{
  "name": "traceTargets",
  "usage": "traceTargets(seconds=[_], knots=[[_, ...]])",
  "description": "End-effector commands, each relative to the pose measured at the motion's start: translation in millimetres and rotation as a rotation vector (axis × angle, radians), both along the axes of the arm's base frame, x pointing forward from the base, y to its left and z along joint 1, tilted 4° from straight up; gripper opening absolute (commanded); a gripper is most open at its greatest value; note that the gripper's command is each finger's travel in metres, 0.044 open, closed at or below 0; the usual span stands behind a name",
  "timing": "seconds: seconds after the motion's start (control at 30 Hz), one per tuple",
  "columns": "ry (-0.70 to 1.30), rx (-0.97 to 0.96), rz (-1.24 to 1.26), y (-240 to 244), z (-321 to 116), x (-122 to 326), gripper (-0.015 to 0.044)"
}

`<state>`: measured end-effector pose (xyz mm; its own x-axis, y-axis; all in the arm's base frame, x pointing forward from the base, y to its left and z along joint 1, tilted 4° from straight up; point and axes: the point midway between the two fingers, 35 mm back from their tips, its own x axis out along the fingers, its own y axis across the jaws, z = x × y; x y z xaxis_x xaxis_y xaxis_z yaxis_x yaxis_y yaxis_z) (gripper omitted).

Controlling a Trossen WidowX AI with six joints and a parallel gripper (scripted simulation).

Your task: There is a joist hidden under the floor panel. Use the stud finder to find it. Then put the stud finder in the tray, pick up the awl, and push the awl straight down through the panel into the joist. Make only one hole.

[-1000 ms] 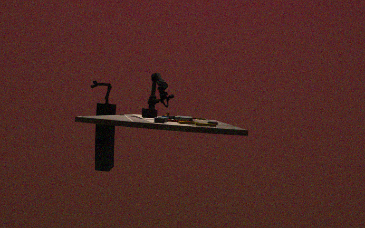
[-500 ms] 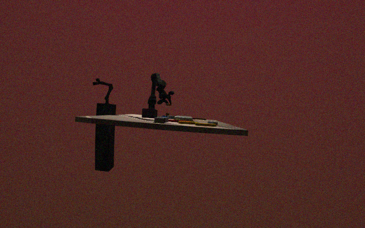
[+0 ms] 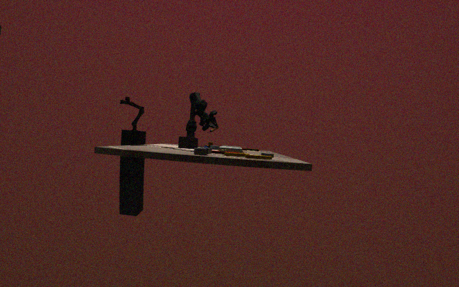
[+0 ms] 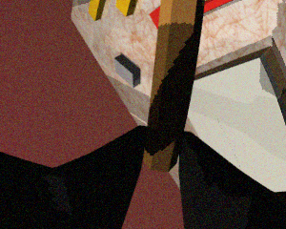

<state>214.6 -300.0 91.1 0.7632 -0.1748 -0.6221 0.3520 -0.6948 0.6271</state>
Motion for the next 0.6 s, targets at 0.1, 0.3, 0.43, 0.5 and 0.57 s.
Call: traceTargets(seconds=[0.1, 0.3, 0.43, 0.5, 0.57], knots=[[-0.145, 0.138, -0.107, -2, 15, 5, 0.0000], [-0.257, 0.267, -0.177, -3, 27, 7, 0.0000], [-0.326, 0.357, -0.214, -3, 35, 8, 0.0000], [-0.359, 0.403, -0.229, -2, 39, 8, 0.0000], [-0.391, 0.450, -0.243, -2, 43, 8, 0.0000]])
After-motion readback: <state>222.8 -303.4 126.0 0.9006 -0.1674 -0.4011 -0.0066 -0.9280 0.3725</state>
